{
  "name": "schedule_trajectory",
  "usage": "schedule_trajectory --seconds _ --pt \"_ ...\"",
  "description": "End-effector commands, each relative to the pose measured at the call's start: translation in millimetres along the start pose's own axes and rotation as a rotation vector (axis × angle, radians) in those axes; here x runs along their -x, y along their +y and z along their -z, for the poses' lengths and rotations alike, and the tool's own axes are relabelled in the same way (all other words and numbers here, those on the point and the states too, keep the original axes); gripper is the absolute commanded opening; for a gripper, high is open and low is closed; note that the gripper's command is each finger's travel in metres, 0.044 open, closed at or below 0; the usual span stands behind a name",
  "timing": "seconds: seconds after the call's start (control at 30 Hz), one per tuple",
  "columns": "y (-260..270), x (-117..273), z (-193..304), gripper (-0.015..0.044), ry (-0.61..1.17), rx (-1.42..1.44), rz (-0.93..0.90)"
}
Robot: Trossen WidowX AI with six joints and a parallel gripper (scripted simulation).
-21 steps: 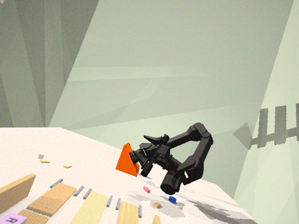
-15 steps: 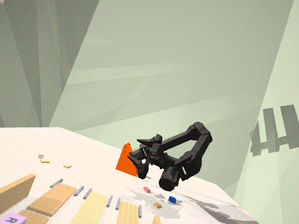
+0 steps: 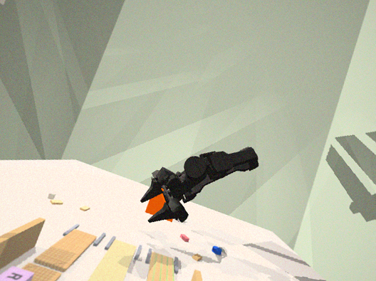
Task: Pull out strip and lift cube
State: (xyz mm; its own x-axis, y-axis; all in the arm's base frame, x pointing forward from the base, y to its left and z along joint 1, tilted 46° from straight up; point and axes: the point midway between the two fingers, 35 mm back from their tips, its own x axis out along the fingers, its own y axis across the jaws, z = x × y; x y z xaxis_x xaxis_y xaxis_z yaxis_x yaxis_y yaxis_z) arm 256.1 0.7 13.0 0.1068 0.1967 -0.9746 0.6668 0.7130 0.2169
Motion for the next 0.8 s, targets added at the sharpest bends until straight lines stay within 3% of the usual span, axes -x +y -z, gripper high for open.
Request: schedule_trajectory --seconds 0.0,0.27,0.77 --pt "18.8 38.6 -66.7 0.0400 -0.205 0.181 -0.518" --pt "3.7 94.3 -106.2 0.0400 -0.513 0.422 -0.789" --pt "3.4 95.1 -106.5 0.0400 -0.517 0.425 -0.791"
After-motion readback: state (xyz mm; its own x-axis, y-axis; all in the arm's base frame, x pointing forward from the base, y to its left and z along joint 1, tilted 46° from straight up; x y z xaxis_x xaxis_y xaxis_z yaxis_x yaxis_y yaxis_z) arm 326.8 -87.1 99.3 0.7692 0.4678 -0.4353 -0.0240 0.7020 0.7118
